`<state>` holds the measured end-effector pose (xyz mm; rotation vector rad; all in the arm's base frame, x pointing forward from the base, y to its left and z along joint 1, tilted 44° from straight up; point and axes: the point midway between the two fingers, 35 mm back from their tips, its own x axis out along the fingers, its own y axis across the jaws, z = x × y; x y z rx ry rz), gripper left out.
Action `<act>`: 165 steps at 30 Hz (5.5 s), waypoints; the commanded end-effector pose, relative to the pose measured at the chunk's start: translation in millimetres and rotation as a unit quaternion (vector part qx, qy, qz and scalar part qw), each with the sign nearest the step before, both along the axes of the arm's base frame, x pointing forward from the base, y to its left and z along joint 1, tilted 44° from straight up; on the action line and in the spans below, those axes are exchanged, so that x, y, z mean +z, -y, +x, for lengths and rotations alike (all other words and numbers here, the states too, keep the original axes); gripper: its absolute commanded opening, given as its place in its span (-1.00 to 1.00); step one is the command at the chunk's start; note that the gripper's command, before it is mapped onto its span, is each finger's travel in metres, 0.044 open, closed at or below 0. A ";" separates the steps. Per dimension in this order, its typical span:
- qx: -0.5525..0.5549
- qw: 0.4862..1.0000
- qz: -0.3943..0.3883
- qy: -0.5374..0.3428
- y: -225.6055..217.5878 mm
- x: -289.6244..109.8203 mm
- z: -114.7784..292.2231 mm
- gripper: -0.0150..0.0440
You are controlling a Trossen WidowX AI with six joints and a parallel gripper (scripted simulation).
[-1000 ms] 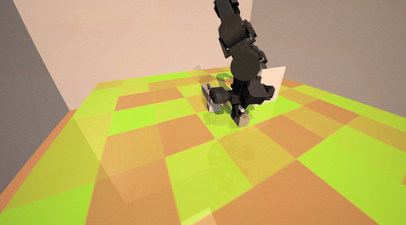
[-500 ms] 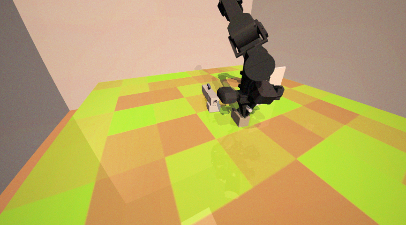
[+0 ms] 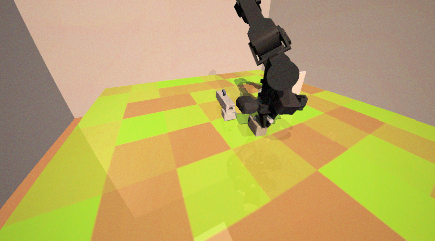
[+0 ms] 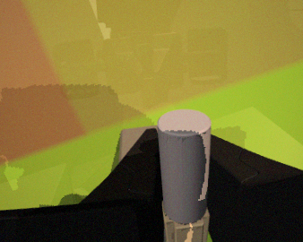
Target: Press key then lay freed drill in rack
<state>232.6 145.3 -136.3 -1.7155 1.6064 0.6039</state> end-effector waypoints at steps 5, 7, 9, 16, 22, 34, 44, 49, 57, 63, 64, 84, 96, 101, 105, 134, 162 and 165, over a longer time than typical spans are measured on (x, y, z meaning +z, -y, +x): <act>0.001 1.000 -0.007 -0.004 10.2 -8.9 -1.0 -0.49; 0.001 1.000 -0.007 -0.004 11.9 -10.3 -1.2 -0.49; 0.001 1.000 -0.007 -0.004 13.8 -11.5 -1.8 -0.49; 0.001 1.000 -0.007 -0.004 16.7 -14.7 -1.4 -0.49; 0.001 1.000 -0.007 -0.004 20.2 -19.5 0.5 -0.49; 0.001 1.000 -0.007 -0.004 27.1 -27.1 2.6 -0.49; 0.001 1.000 -0.007 -0.004 32.4 -32.2 2.6 -0.49; 0.001 1.000 -0.007 -0.004 34.0 -33.4 1.7 -0.49; 0.001 1.000 -0.007 -0.004 34.8 -33.9 1.0 -0.49; 0.001 1.000 -0.007 -0.004 35.4 -33.8 0.8 -0.49; 0.001 1.000 -0.007 -0.004 35.5 -33.8 0.8 -0.49; 0.001 1.000 -0.007 -0.004 36.4 -33.5 0.9 -0.49; 0.001 1.000 -0.007 -0.004 36.6 -33.3 1.0 -0.49; 0.001 1.000 -0.007 -0.004 36.6 -33.3 1.0 -0.49; 0.001 1.000 -0.007 -0.004 36.6 -33.3 1.1 -0.49; 0.001 1.000 -0.007 -0.004 36.6 -33.2 1.2 -0.49; 0.001 1.000 -0.007 -0.004 36.6 -33.2 1.2 -0.49; 0.001 1.000 -0.007 -0.004 36.6 -33.2 1.2 -0.49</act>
